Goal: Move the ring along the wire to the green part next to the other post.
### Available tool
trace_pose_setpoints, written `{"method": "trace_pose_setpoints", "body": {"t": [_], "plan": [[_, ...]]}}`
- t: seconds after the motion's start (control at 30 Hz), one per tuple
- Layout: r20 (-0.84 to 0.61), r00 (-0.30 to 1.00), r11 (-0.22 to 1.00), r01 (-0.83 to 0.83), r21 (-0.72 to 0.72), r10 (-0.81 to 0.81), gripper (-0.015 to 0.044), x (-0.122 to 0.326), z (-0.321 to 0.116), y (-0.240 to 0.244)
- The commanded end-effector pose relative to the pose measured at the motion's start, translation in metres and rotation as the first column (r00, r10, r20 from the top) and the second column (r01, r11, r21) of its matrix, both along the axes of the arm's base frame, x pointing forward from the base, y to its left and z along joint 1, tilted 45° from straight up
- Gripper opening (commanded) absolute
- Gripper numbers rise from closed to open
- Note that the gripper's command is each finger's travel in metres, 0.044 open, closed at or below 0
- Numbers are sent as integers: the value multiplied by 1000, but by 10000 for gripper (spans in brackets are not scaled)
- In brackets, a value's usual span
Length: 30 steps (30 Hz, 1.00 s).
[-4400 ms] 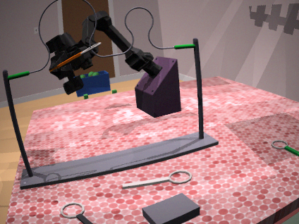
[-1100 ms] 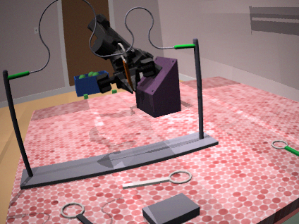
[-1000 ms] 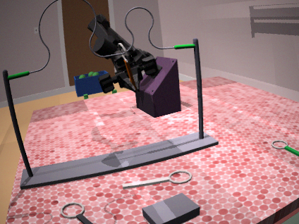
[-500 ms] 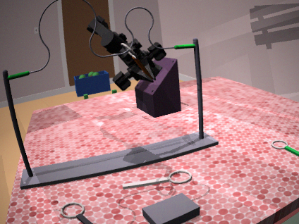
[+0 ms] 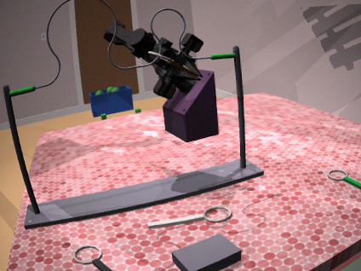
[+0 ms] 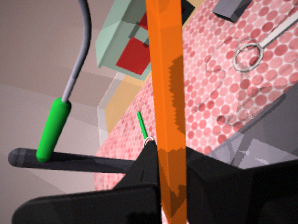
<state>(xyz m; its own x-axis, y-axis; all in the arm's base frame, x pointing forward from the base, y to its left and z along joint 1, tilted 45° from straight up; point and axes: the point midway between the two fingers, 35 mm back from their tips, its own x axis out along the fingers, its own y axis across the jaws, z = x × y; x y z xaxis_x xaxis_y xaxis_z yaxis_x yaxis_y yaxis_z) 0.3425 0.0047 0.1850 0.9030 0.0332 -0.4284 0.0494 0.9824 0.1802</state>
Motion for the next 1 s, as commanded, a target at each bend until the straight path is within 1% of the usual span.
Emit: {"method": "trace_pose_setpoints", "body": {"t": [0.0, 0.4, 0.97], "plan": [[10, 1000, 994, -13, 105, 12, -150, -1, 10, 16], [3, 999, 933, -33, 360, 34, -150, -4, 28, 50], [1, 998, 790, -48, 612, 60, -150, -8, 58, 82]]}}
